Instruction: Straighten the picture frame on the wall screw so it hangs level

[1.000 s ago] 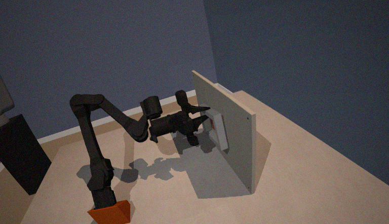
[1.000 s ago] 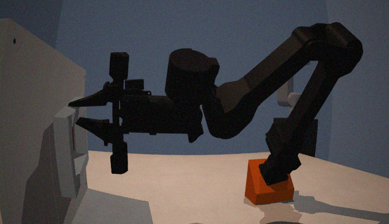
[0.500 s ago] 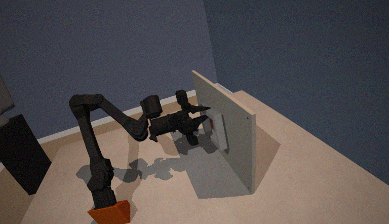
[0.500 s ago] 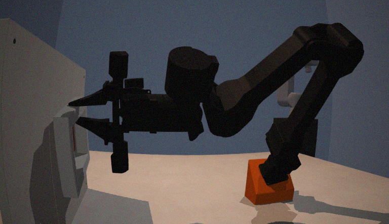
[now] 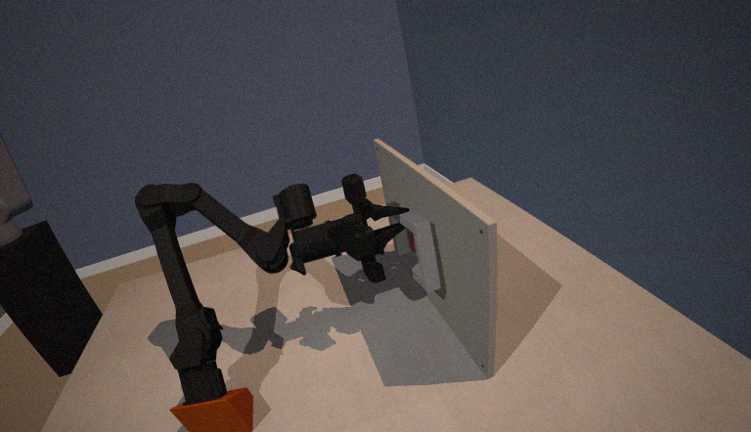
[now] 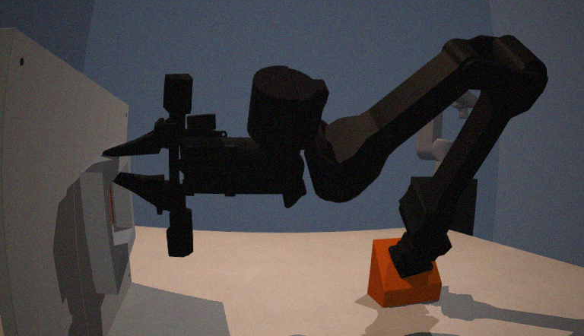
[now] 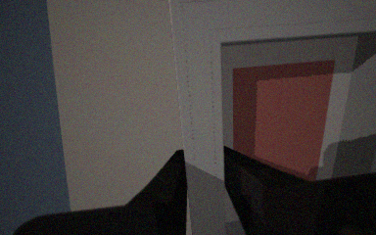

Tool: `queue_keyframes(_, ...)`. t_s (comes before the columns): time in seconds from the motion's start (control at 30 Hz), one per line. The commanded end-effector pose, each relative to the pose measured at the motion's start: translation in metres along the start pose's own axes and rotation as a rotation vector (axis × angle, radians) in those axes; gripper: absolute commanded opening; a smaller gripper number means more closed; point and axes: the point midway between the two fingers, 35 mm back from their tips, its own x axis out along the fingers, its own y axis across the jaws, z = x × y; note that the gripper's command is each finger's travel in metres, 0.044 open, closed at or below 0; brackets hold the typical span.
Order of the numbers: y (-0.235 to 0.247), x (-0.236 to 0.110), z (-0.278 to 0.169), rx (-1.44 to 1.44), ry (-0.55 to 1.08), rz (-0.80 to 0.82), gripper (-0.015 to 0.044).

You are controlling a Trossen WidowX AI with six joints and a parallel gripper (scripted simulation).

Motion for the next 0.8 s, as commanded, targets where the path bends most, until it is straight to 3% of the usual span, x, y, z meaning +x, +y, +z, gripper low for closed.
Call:
queue_keyframes(0.0, 0.008, 0.0003, 0.0006, 0.003, -0.004, 0.021, 0.0)
queue_keyframes(0.77, 0.006, 0.0003, 0.0015, 0.003, -0.004, 0.021, 0.0)
